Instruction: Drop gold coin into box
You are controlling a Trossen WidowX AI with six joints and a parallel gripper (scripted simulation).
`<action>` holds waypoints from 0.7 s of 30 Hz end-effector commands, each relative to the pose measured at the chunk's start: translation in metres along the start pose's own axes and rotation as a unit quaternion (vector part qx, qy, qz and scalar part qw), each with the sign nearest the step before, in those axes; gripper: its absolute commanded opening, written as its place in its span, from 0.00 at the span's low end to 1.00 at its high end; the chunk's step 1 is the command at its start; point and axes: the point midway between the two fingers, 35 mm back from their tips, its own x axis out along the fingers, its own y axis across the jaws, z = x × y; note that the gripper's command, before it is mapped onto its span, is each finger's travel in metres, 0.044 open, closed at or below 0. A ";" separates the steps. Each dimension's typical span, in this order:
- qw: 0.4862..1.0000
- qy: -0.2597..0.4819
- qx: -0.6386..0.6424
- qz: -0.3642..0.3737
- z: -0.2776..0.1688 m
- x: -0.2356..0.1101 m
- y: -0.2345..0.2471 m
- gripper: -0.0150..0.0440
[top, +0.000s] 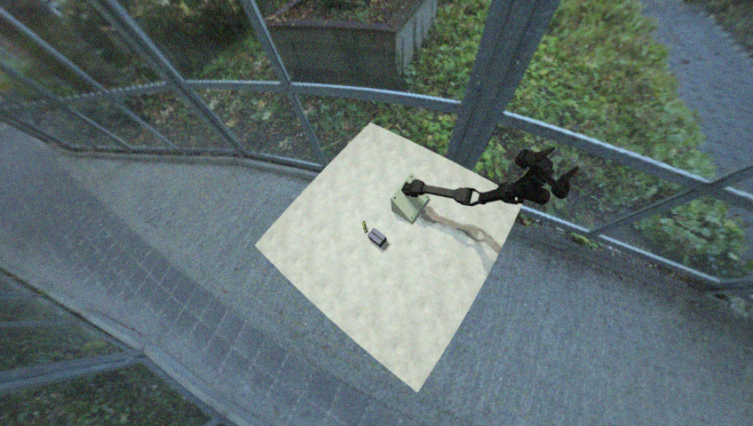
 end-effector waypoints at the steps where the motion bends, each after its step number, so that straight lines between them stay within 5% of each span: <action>1: 1.000 0.003 -0.003 -0.002 -0.002 0.001 -0.002 0.89; 9: 0.984 0.110 -0.120 -0.073 -0.071 0.020 -0.083 0.53; 21: 0.909 0.298 -0.249 -0.150 -0.180 -0.003 -0.205 0.53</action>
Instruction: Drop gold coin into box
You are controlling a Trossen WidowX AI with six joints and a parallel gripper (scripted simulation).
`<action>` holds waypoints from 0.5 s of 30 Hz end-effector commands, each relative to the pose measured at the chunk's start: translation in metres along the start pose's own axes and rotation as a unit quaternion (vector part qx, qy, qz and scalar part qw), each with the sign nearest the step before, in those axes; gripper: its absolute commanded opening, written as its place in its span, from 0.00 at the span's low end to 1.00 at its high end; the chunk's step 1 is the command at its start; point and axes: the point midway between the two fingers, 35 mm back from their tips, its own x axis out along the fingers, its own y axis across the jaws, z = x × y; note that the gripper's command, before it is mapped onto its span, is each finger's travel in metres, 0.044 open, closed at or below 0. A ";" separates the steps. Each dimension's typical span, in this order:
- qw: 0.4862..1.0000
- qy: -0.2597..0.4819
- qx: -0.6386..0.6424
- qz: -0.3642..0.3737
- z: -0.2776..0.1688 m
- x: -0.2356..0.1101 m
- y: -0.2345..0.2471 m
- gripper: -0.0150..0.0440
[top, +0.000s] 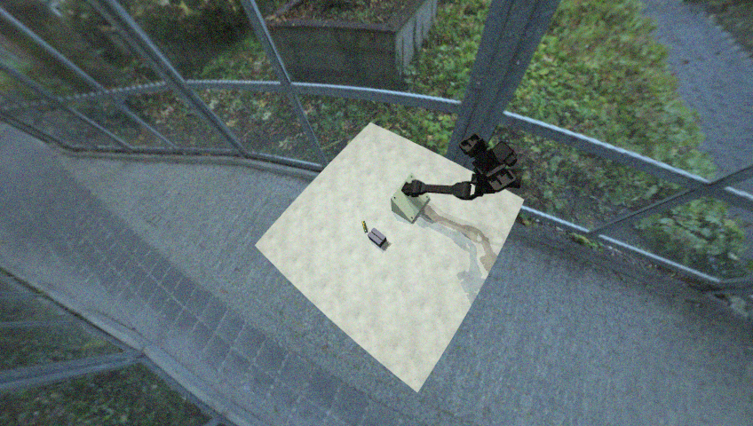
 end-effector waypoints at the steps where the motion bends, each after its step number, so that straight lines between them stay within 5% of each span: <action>1: 0.997 0.063 -0.051 -0.012 -0.045 0.016 -0.016 0.53; 15: 0.888 0.358 -0.288 0.028 -0.259 0.030 -0.091 0.53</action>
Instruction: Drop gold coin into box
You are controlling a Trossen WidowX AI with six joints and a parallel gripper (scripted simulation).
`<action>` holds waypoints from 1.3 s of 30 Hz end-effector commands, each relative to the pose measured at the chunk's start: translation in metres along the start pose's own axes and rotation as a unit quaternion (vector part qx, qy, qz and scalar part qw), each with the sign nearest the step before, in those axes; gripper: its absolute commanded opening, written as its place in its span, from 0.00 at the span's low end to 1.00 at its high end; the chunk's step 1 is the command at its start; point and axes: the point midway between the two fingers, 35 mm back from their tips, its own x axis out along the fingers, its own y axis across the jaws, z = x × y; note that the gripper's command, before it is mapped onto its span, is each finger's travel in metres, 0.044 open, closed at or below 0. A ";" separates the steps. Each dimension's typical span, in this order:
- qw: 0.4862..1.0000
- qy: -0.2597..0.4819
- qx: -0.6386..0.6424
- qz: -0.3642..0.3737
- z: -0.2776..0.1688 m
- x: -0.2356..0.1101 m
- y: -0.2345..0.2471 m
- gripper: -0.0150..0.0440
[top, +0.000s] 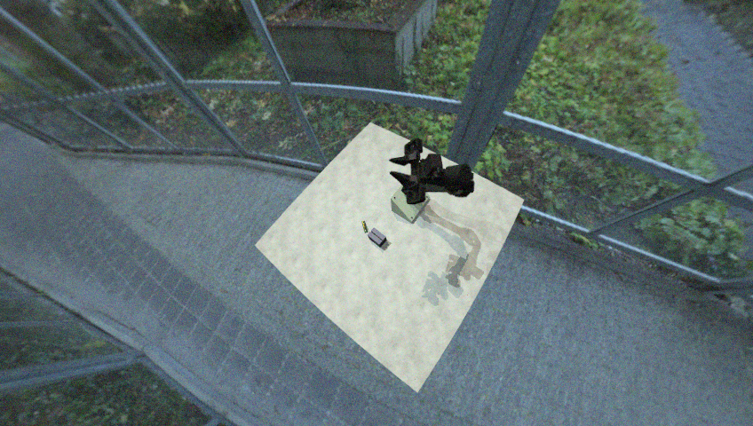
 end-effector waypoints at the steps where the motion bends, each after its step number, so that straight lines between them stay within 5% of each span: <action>1: 0.992 0.095 -0.079 0.031 -0.067 0.033 0.009 0.53; 9: 0.931 0.257 -0.221 0.134 -0.199 0.063 0.029 0.53; 18: 0.796 0.399 -0.341 0.301 -0.350 0.048 0.048 0.53; 30: 0.533 0.487 -0.379 0.579 -0.524 -0.055 0.059 0.53; 36: 0.401 0.477 -0.326 0.711 -0.580 -0.131 0.057 0.53; 39: 0.375 0.470 -0.308 0.738 -0.589 -0.149 0.056 0.53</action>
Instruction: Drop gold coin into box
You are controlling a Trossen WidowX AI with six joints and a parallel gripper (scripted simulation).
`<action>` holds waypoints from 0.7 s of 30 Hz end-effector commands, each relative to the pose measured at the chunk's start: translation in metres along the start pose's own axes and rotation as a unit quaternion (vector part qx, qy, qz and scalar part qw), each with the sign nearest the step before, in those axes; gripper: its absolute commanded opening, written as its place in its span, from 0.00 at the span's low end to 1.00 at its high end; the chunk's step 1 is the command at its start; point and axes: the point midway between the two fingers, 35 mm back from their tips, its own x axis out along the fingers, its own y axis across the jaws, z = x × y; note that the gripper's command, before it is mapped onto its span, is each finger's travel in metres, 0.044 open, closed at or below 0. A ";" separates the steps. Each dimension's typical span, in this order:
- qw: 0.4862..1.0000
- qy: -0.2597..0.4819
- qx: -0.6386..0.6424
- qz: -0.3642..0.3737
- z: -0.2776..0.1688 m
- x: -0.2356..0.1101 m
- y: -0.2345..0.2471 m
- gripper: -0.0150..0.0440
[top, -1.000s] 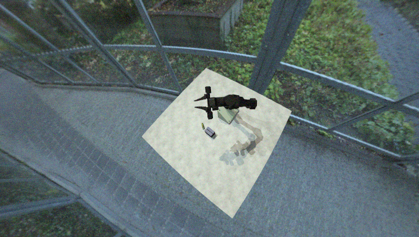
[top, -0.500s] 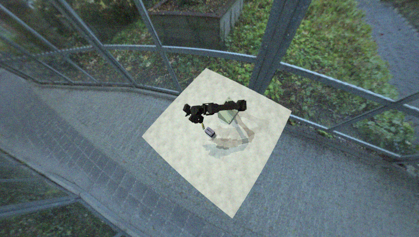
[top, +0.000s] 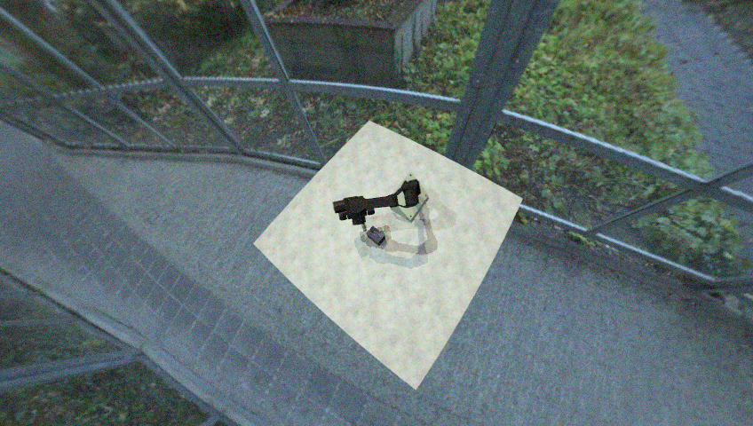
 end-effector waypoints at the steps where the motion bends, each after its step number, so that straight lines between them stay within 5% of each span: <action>1: 0.998 -0.018 -0.027 0.048 -0.003 0.020 0.017 0.53; 21: 0.998 -0.019 -0.027 0.048 0.003 0.070 0.017 0.53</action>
